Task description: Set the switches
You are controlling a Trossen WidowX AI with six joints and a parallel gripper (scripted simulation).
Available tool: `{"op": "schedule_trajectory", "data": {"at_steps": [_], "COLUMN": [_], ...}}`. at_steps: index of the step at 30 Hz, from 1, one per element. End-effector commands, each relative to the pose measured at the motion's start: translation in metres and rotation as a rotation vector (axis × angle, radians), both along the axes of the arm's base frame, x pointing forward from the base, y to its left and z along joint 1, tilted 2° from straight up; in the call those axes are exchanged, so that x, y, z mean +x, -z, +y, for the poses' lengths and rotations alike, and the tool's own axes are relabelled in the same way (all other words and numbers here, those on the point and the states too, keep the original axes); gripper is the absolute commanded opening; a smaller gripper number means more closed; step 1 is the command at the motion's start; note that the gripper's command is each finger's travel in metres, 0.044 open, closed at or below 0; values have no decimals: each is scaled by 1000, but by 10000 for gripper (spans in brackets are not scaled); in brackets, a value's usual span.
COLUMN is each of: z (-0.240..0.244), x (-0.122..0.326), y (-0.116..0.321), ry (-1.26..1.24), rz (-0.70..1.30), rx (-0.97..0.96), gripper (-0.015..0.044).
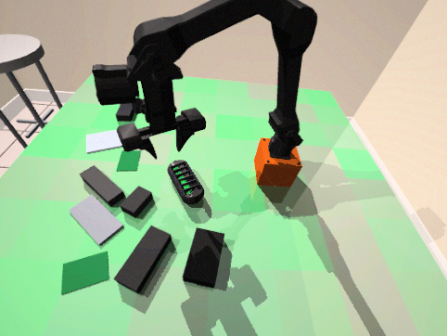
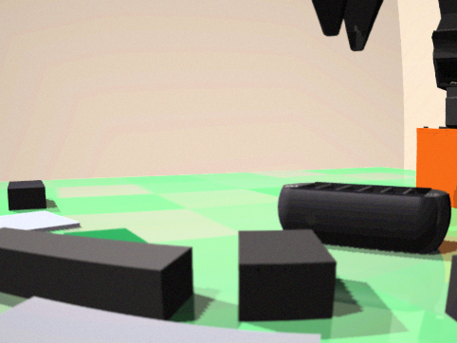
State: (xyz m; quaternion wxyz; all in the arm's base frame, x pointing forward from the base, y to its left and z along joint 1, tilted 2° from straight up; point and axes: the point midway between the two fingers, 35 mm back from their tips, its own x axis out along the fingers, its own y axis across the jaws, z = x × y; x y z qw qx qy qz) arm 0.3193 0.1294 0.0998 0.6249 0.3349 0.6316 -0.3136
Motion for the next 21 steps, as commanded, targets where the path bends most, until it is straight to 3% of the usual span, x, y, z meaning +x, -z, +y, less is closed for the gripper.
{"op": "schedule_trajectory", "data": {"at_steps": [1,8,21], "z": [-2,-2,-2], "x": [-2,-2,-2], "y": [-24,-24,-24], "ry": [-5,-5,-5], "rz": [-5,-5,-5], "rx": [2,2,2], "gripper": [177,0,0]}}
